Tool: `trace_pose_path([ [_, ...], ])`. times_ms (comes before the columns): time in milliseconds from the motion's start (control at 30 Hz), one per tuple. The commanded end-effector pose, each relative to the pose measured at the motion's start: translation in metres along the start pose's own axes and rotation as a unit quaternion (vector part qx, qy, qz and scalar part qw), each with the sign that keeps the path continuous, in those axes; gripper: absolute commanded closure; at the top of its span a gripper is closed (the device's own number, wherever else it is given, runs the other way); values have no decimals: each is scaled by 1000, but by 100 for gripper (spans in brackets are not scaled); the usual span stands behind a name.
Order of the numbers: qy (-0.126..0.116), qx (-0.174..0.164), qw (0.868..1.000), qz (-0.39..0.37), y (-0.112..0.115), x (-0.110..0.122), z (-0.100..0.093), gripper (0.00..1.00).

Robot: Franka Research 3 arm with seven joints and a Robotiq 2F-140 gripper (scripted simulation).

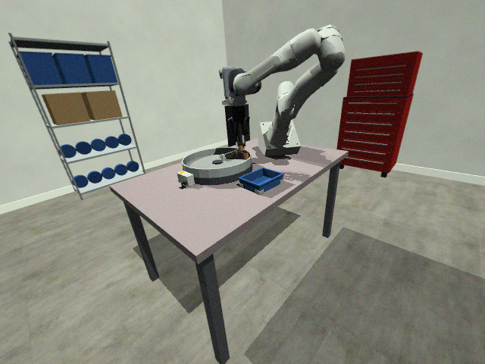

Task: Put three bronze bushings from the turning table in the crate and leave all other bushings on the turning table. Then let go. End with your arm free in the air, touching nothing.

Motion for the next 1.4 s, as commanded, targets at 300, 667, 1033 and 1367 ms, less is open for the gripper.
trace_pose_path([
  [300,0,1,1000,1,0,0,-1,100],
  [667,0,1,1000,1,12,0,-1,100],
  [1033,0,1,1000,1,66,1,-1,100],
  [1367,0,1,1000,1,171,3,-1,100],
])
Point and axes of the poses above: the point where the finger pads meet when closed, its own z axis out along the fingers, its own x axis across the jaws, y = z × x, the point moved 5 cm from there along -z, back along the fingers, and after that the axes turned 5 degrees about z, right-handed, at the moved point
